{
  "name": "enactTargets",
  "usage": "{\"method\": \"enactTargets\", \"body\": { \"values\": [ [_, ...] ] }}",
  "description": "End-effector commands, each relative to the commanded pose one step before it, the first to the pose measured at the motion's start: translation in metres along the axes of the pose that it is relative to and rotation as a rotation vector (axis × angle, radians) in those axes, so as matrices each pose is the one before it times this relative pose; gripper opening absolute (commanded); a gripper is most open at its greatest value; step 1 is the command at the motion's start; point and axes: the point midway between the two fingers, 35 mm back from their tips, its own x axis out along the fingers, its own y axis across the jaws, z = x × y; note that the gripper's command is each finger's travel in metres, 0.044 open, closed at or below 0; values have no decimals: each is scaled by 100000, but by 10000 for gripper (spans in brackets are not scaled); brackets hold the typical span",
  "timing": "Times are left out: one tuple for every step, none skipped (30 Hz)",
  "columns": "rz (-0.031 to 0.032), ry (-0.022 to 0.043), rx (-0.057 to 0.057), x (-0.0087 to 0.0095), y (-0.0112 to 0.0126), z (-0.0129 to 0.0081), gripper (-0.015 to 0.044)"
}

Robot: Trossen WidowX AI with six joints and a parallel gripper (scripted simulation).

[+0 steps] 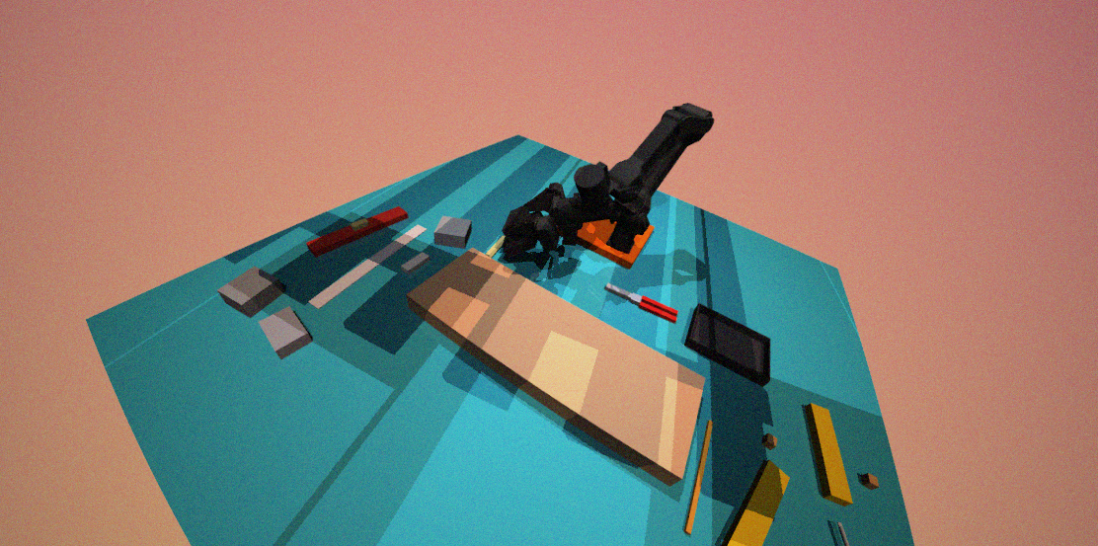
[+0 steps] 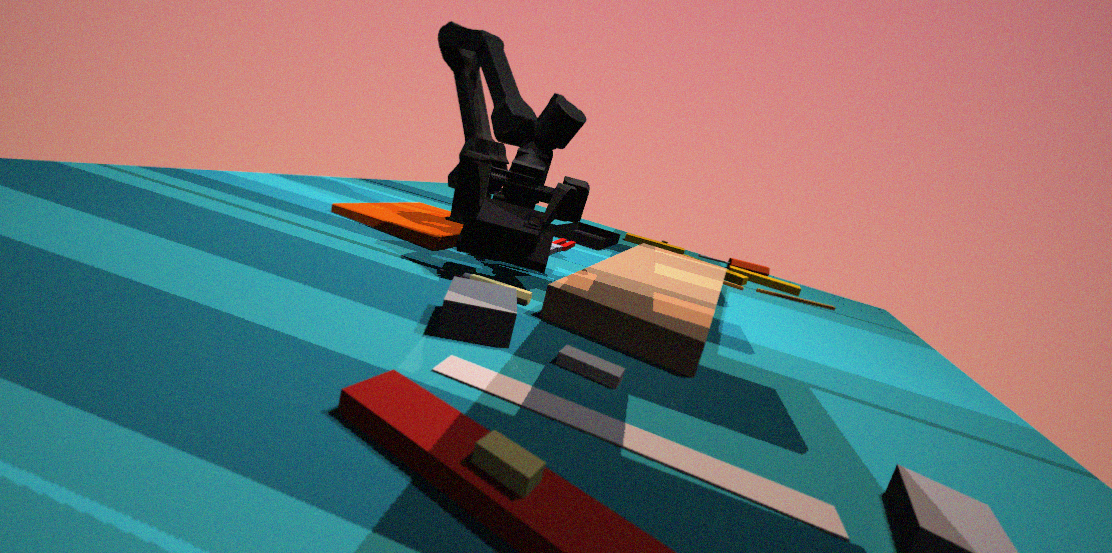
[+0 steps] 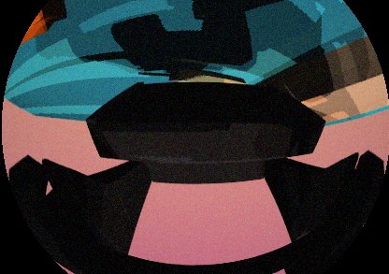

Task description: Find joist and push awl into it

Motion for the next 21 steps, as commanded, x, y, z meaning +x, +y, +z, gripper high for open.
{"method": "enactTargets", "body": {
  "values": [
    [-313,929,493,82,261,-223,0],
    [29,-74,-85,33,95,55,0],
    [18,-63,-11,33,93,52,0],
    [17,-61,-11,32,93,52,0],
    [17,-59,-11,31,93,52,0],
    [16,-58,-12,31,92,53,0],
    [16,-56,-12,30,92,53,0],
    [16,-54,-12,30,92,53,0],
    [15,-52,-13,29,92,53,0],
    [15,-51,-13,29,91,53,0],
    [14,-49,-13,28,91,53,0],
    [14,-47,-13,28,91,53,0],
    [14,-45,-14,27,91,53,0],
    [13,-44,-14,27,90,53,0],
    [13,-42,-14,26,90,53,0],
    [13,-40,-15,25,90,53,0],
    [13,-38,-15,25,90,53,0],
    [12,-37,-15,24,89,53,0],
    [12,-35,-16,24,89,53,0],
    [12,-33,-16,23,89,53,0],
    [11,-32,-17,23,89,53,0]
  ]
}}
